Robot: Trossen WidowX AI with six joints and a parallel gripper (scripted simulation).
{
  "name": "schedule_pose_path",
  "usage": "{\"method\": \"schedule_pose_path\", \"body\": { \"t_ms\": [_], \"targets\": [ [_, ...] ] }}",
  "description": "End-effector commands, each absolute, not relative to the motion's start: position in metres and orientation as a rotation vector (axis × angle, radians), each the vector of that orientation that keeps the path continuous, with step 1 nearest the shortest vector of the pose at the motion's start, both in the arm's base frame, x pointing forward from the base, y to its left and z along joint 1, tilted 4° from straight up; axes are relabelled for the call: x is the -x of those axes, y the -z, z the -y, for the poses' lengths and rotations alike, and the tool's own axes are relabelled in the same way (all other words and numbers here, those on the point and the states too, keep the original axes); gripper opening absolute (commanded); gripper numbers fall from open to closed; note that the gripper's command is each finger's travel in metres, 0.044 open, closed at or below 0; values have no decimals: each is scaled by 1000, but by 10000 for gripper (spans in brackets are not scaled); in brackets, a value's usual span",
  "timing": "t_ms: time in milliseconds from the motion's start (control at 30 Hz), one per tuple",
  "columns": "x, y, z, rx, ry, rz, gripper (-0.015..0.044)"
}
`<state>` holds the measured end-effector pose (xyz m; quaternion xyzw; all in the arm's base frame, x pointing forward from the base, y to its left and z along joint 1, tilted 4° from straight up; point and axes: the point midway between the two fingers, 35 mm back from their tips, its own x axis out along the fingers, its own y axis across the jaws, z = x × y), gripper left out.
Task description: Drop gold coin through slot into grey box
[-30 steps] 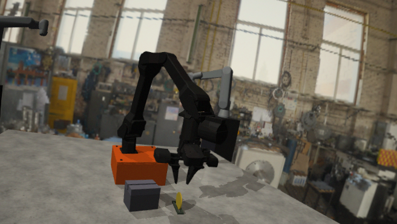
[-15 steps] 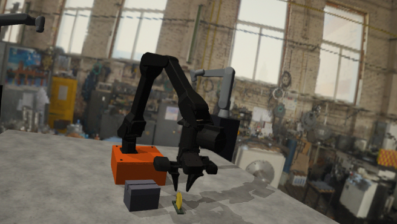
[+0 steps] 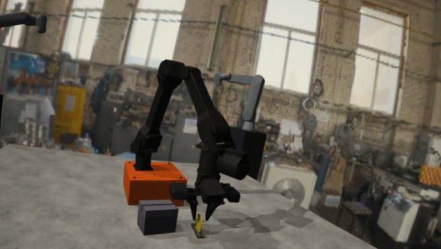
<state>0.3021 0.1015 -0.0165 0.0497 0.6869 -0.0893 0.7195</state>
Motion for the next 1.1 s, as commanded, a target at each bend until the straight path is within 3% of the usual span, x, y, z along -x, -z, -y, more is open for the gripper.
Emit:
{"method": "schedule_pose_path", "body": {
  "t_ms": [0, 500, 700, 1067],
  "targets": [
    [-300, 25, -101, -105, 193, -1528, 161],
    [-299, 47, -99, -104, 193, -1528, 161],
    [-299, 47, -99, -104, 193, -1528, 3],
    [-300, 45, -99, -104, 193, -1528, 0]
  ]
}}
